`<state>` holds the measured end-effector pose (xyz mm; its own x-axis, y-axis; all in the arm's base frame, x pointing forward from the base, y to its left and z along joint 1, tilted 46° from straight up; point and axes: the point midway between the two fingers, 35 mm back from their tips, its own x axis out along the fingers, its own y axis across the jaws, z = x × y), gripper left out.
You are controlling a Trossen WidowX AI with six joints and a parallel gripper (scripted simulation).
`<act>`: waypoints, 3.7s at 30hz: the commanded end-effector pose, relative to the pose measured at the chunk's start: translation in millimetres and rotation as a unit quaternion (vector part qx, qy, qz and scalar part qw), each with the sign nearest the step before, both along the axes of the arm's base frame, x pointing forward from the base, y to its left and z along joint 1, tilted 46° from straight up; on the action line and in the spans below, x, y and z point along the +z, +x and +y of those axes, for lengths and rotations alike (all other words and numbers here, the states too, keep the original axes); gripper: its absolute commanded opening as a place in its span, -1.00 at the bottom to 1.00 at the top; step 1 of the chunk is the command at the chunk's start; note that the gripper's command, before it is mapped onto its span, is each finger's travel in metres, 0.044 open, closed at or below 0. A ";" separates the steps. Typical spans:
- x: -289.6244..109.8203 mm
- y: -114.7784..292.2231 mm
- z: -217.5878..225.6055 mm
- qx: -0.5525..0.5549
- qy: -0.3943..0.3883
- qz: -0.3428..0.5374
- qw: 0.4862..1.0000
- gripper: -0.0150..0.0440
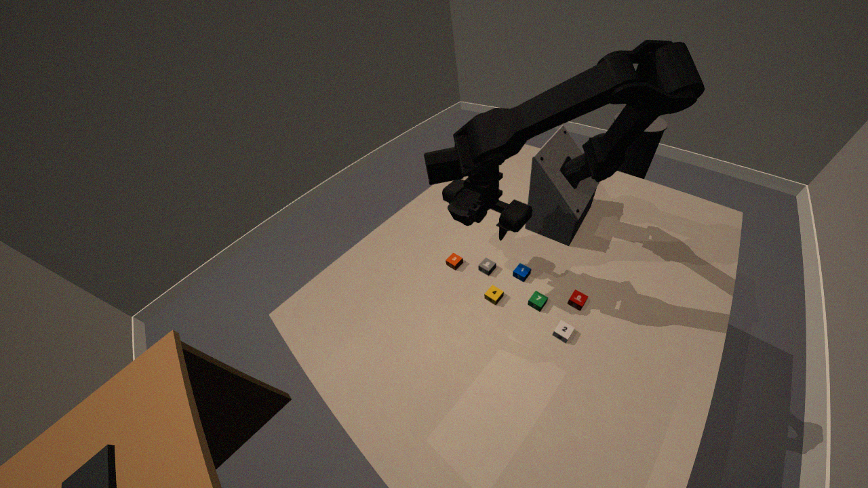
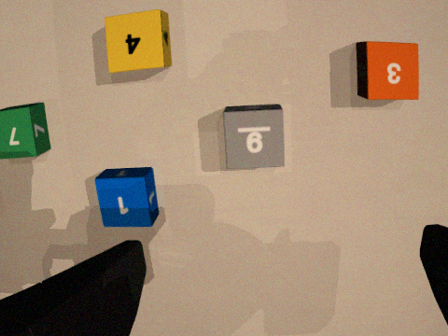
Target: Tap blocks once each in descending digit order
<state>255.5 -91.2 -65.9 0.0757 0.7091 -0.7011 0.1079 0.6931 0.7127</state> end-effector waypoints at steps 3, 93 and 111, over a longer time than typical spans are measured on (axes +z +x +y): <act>0.1 0.3 0.7 -0.002 0.001 0.001 1.000 0.86; 160.1 -0.7 157.6 -0.002 0.007 0.001 1.000 0.86; 171.5 75.3 159.5 -0.002 0.007 -0.001 1.000 0.86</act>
<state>329.3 67.4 104.7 0.0812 0.7160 -0.6934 0.1058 0.6856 0.7203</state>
